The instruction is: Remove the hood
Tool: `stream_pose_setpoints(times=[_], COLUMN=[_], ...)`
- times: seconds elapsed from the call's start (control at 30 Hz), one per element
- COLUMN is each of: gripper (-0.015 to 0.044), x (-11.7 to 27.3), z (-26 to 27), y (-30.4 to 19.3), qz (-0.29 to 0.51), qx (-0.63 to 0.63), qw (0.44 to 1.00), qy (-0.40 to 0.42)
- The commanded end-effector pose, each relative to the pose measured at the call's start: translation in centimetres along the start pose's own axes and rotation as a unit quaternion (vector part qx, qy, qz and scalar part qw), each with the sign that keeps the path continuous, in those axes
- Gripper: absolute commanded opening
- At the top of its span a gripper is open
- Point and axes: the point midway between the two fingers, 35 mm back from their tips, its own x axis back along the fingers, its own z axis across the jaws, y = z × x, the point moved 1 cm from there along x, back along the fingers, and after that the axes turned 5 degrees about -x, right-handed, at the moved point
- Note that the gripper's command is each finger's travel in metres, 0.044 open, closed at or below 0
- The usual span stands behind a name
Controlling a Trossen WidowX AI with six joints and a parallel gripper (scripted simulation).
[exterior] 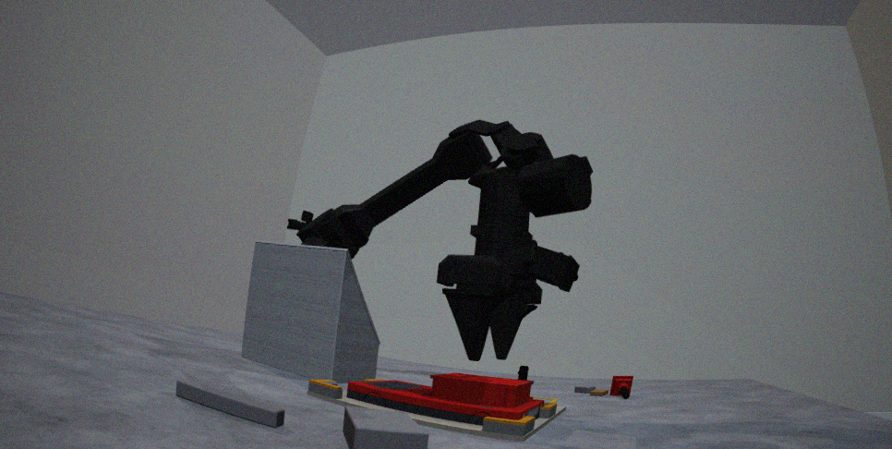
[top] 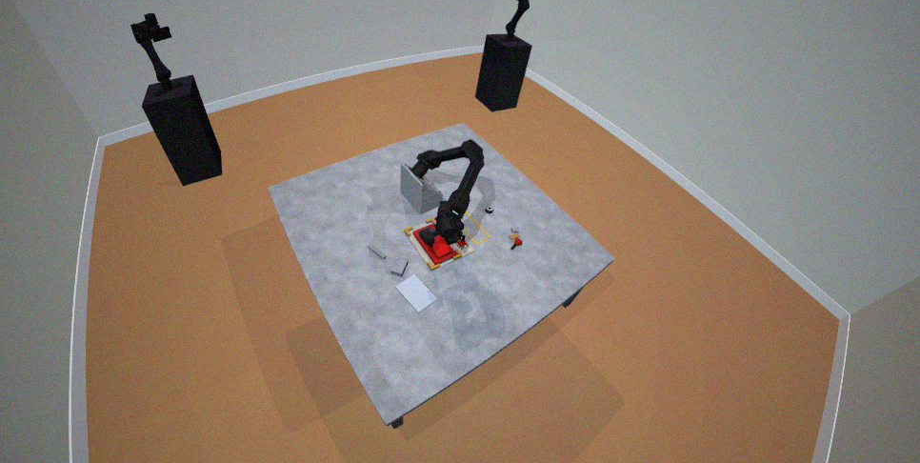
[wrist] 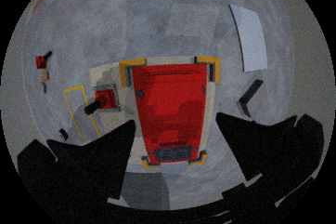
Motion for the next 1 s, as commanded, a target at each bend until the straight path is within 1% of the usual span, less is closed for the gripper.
stream_pose_setpoints(times=[0.0,0.97], gripper=[0.0440,0.0440], x=[-0.6,-2.3], z=[0.0,0.1], y=[-0.3,-0.3], qz=[0.004,0.004], qx=[-0.005,-0.004], qw=[1.000,1.000], qy=[0.003,0.004])
